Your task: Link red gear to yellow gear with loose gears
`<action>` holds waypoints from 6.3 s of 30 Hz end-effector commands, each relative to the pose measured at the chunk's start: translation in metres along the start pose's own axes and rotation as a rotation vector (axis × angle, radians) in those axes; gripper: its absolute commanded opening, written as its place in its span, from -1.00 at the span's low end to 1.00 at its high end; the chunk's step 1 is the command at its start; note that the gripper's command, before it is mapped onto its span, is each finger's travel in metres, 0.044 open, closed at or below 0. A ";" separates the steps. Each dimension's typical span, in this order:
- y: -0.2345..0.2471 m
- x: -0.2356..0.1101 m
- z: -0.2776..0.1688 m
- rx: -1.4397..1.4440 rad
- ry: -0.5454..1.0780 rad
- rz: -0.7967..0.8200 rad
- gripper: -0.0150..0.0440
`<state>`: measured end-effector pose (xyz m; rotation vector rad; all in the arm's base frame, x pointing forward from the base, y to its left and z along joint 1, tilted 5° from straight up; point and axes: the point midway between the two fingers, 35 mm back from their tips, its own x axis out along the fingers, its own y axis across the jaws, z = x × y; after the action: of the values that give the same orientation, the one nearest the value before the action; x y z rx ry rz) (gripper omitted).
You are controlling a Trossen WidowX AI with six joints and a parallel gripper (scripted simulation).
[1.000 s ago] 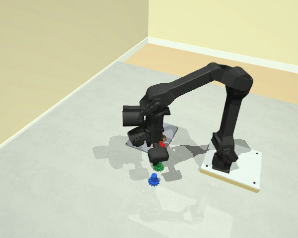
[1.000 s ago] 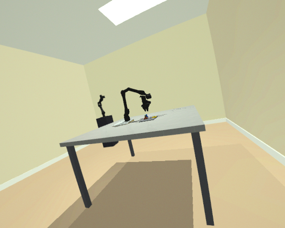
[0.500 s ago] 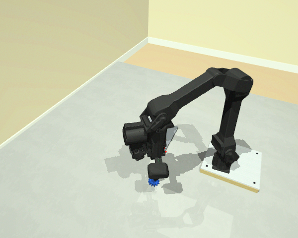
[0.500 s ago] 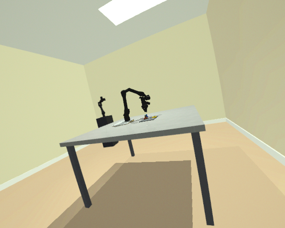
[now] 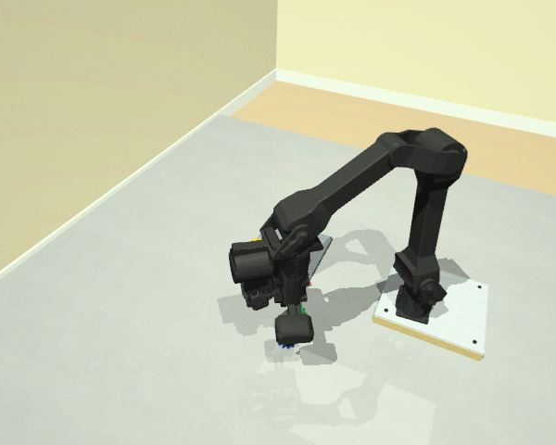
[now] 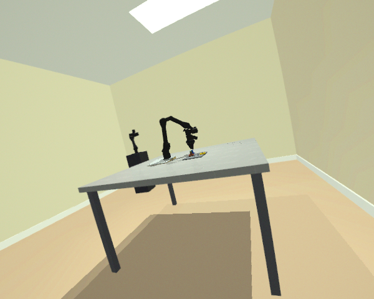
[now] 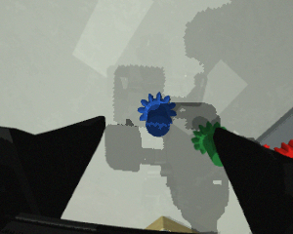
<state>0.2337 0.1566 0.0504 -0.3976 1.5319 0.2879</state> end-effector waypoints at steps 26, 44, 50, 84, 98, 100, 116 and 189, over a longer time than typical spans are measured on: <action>0.001 0.020 -0.003 0.003 0.013 0.002 0.02; 0.001 0.008 0.000 0.003 0.013 0.002 -0.49; 0.001 -0.005 0.003 0.003 0.012 0.002 -0.49; 0.000 -0.081 0.006 0.004 0.011 0.003 -0.49; -0.003 -0.111 0.000 0.009 0.013 0.000 -0.49; -0.003 -0.115 0.000 0.007 0.013 0.001 -0.49; -0.020 -0.119 0.003 0.007 0.012 0.004 -0.49; -0.173 -0.070 -0.001 0.040 0.004 0.012 -0.49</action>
<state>0.3044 0.0120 0.1355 -0.3468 1.5367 0.2662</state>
